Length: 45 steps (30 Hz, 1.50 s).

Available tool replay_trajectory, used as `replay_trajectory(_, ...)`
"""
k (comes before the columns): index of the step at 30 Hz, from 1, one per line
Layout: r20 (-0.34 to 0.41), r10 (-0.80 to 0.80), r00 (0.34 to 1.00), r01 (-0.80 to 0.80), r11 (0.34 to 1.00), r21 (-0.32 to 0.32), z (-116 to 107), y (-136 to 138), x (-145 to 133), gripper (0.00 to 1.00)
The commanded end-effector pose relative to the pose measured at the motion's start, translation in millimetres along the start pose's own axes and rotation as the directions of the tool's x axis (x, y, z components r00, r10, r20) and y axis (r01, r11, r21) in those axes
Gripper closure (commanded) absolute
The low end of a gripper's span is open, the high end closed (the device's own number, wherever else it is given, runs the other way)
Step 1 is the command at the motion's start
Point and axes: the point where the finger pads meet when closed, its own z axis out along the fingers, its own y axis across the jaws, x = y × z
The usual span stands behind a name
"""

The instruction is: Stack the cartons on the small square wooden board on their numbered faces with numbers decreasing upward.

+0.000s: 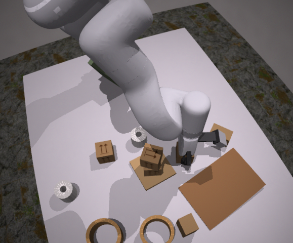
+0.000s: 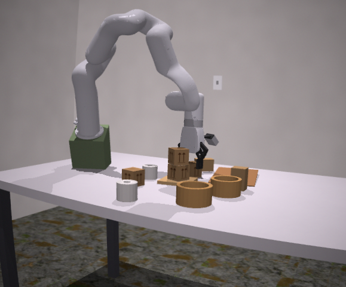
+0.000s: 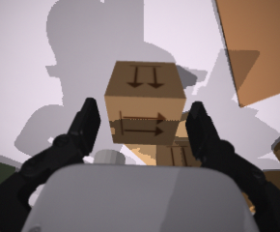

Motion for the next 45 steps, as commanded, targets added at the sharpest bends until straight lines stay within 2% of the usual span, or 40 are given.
replay_trajectory(1, -0.003, 0.0, 1.0, 0.0, 1.0, -0.002, 2.3, 1.0, 1.0, 0.0)
replay_trajectory(45, -0.003, 0.0, 1.0, 0.0, 1.0, -0.001, 8.7, 0.6, 0.9, 0.0)
